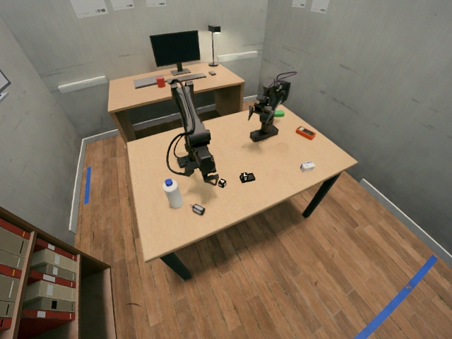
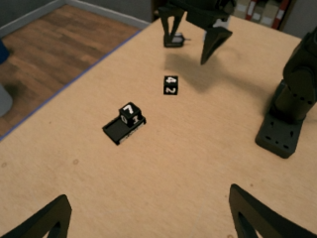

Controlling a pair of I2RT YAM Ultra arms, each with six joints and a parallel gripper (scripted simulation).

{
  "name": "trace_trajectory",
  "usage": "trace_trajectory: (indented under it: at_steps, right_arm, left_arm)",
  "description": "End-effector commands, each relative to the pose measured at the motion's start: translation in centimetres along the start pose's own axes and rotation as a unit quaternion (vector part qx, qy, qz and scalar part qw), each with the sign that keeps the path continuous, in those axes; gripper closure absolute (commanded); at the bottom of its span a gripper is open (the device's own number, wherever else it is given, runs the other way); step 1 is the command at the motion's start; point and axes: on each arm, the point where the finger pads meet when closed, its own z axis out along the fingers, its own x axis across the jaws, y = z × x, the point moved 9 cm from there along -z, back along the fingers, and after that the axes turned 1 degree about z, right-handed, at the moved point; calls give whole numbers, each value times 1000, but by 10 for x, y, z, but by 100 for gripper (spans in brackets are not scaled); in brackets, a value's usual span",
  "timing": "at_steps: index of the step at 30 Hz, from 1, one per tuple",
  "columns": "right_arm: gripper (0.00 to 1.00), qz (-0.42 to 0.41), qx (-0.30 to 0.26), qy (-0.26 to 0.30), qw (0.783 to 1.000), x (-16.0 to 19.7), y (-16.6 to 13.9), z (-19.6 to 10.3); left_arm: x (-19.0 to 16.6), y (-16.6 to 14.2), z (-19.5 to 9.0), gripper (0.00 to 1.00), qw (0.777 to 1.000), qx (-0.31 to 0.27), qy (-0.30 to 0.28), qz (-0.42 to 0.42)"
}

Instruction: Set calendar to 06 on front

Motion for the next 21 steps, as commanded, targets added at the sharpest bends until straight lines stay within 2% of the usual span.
trace_trajectory:
  at_steps: [1,2,3,5,8,13,20,21]
  right_arm:
    - [0,5,0,7,1000,-2,0,-3]
    - [0,5,0,7,1000,-2,0,-3]
    - [11,-1,4,11,1000,-3,0,-2]
    - [11,-1,4,11,1000,-3,0,-2]
    - [45,-55,26,19,998,3,-8,-2]
    - [45,-181,68,33,981,14,-30,-1]
    - [45,-336,100,45,936,20,-55,2]
    - [45,-336,100,45,936,20,-55,2]
  left_arm:
    - [1,7,-7,0,1000,-16,3,-3]
    - [1,7,-7,0,1000,-16,3,-3]
    - [1,7,-7,0,1000,-16,3,-3]
    - [1,7,-7,0,1000,-16,3,-3]
    - [1,7,-7,0,1000,-16,3,-3]
    - [1,7,-7,0,1000,-16,3,-3]
    - [1,7,-7,0,1000,-16,3,-3]
    - [1,7,-7,0,1000,-16,3,-3]
